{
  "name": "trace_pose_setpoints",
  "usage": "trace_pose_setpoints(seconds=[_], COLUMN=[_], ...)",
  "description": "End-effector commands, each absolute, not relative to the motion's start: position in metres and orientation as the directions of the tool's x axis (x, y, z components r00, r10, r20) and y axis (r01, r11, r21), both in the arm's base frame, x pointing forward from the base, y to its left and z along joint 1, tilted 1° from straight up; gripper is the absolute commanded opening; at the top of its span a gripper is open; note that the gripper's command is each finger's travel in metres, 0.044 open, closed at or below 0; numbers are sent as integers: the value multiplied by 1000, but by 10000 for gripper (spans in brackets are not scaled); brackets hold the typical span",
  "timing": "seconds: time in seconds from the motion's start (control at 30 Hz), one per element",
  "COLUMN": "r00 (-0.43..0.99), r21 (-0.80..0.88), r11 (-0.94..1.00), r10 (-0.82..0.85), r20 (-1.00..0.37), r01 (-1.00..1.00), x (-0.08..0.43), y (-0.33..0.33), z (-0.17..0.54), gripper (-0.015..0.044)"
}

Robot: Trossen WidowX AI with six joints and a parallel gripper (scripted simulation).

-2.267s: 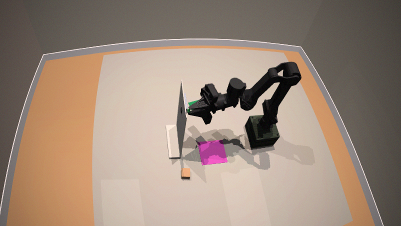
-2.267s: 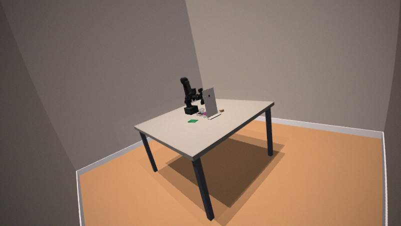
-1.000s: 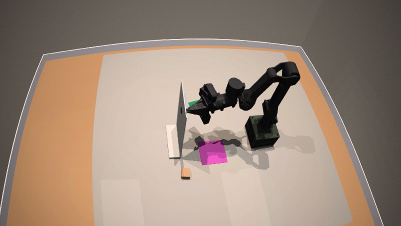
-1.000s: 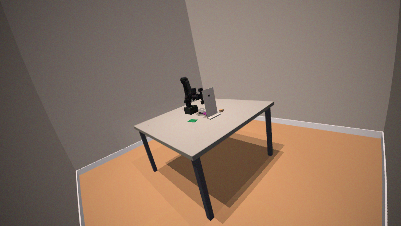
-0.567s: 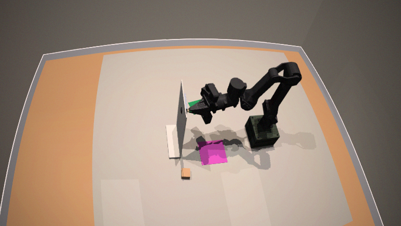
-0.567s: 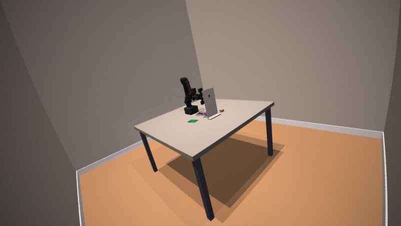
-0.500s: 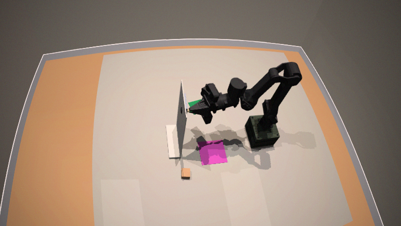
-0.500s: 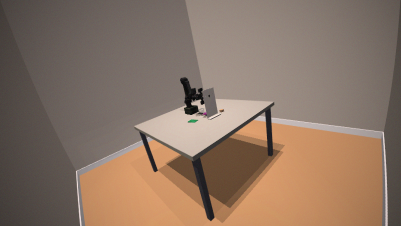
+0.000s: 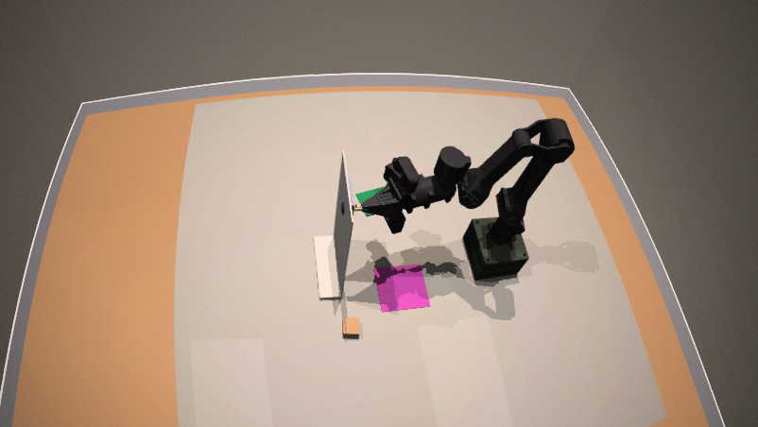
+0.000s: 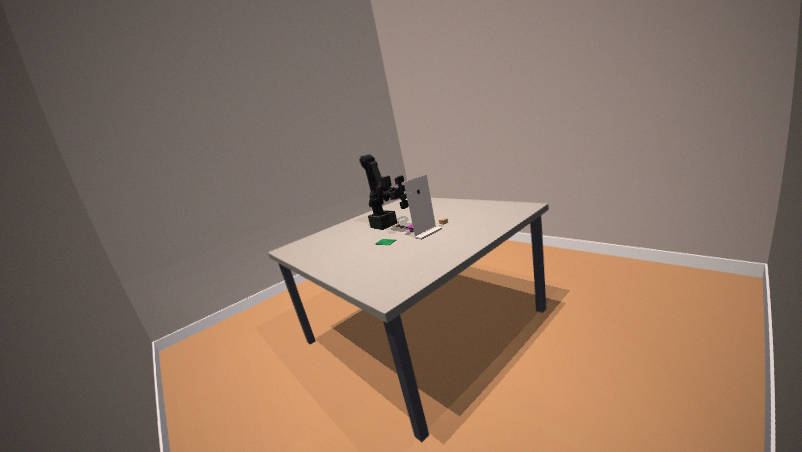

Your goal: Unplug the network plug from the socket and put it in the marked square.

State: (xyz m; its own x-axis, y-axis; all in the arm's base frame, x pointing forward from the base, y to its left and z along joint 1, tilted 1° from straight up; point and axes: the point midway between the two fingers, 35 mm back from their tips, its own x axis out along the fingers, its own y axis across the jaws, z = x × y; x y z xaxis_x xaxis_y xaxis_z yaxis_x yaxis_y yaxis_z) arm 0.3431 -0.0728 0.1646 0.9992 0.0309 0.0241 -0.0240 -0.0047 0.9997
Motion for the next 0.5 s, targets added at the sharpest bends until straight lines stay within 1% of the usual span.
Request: trace_pose_setpoints(seconds=[0.0,0.47], r00=[999,999], r21=[1000,1000], r11=[-12,-12], r10=[34,34], r20=[16,16], r01=[-16,-15], x=[340,332], y=[-71,-71], z=[162,162], gripper=[0,0])
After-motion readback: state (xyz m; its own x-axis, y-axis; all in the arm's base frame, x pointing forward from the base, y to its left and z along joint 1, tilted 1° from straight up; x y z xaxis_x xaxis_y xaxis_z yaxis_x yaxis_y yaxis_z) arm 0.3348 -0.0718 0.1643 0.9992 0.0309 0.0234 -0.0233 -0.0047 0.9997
